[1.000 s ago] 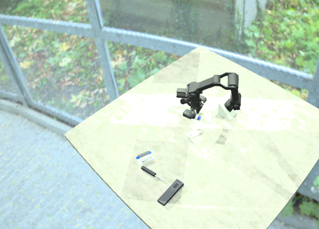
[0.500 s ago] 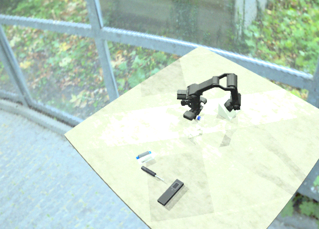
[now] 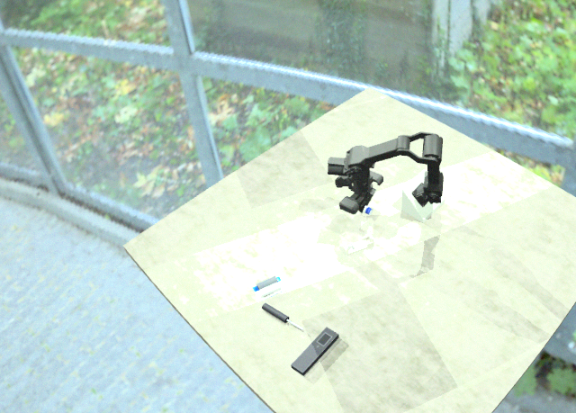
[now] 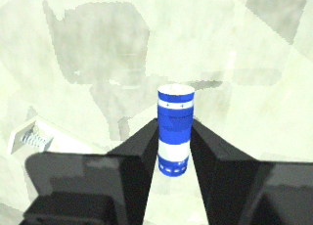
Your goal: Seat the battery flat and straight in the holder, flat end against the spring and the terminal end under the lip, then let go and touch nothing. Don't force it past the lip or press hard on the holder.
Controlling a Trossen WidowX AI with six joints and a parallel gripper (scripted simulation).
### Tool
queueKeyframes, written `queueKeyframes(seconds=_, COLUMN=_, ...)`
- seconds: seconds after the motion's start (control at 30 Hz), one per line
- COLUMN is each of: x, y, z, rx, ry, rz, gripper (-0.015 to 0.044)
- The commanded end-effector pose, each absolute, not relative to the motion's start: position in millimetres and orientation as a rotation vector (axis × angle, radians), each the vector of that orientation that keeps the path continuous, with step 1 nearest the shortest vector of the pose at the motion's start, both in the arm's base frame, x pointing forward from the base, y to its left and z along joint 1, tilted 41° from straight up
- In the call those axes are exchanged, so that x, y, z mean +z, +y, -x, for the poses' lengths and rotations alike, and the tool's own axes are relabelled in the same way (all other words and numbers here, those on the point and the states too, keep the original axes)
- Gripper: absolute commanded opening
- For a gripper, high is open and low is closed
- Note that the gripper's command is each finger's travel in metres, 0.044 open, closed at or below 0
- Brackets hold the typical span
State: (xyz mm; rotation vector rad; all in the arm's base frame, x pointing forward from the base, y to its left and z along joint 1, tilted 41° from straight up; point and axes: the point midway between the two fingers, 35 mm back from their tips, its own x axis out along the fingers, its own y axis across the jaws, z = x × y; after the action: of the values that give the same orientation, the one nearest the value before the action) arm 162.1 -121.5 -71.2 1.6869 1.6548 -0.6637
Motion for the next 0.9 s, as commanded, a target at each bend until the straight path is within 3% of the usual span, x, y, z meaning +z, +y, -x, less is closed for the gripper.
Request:
queueKeyframes(seconds=0.0, x=-61, y=-133, z=-163, rx=-0.666, ry=1.643, rz=-1.672, gripper=0.0077)
queueKeyframes(seconds=0.87, x=-30, y=-125, z=-214, rx=-1.677, ry=1.354, rz=-2.307, gripper=0.0077)
